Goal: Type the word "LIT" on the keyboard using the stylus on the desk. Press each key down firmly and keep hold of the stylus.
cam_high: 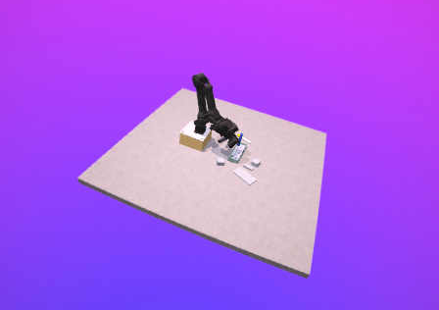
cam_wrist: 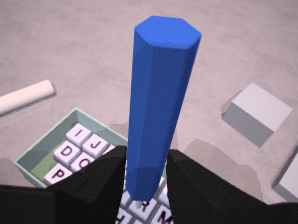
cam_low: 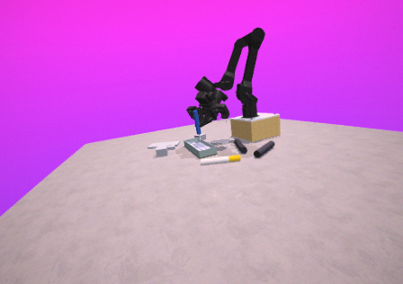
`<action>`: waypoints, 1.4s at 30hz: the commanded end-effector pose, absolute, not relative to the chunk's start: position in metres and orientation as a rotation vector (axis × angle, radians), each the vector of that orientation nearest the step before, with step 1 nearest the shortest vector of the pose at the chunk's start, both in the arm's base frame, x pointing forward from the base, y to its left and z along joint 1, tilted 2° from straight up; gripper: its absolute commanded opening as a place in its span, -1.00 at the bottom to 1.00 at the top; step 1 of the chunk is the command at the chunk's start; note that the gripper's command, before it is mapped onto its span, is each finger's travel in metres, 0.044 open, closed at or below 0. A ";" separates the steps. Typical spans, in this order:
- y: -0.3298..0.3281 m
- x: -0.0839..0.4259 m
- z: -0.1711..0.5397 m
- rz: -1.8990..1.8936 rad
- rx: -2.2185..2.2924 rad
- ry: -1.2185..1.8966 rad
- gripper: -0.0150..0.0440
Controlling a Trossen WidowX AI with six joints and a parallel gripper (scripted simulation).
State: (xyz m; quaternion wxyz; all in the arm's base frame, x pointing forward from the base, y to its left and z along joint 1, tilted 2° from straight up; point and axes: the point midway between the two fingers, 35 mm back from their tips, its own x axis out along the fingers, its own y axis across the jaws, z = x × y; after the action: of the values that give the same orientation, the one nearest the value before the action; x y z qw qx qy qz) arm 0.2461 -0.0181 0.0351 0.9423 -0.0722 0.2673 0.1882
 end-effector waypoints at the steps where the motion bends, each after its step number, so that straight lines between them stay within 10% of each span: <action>1: -0.026 0.242 0.041 0.384 -0.152 0.521 -0.49; 32: -0.046 0.226 0.029 0.369 -0.133 0.473 -0.49; 42: -0.045 0.227 0.025 0.369 -0.132 0.473 -0.22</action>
State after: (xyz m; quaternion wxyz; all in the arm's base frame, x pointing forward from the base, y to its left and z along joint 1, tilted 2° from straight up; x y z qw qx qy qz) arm 0.2270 -0.0452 0.0272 0.9535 -0.0691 0.2310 0.1810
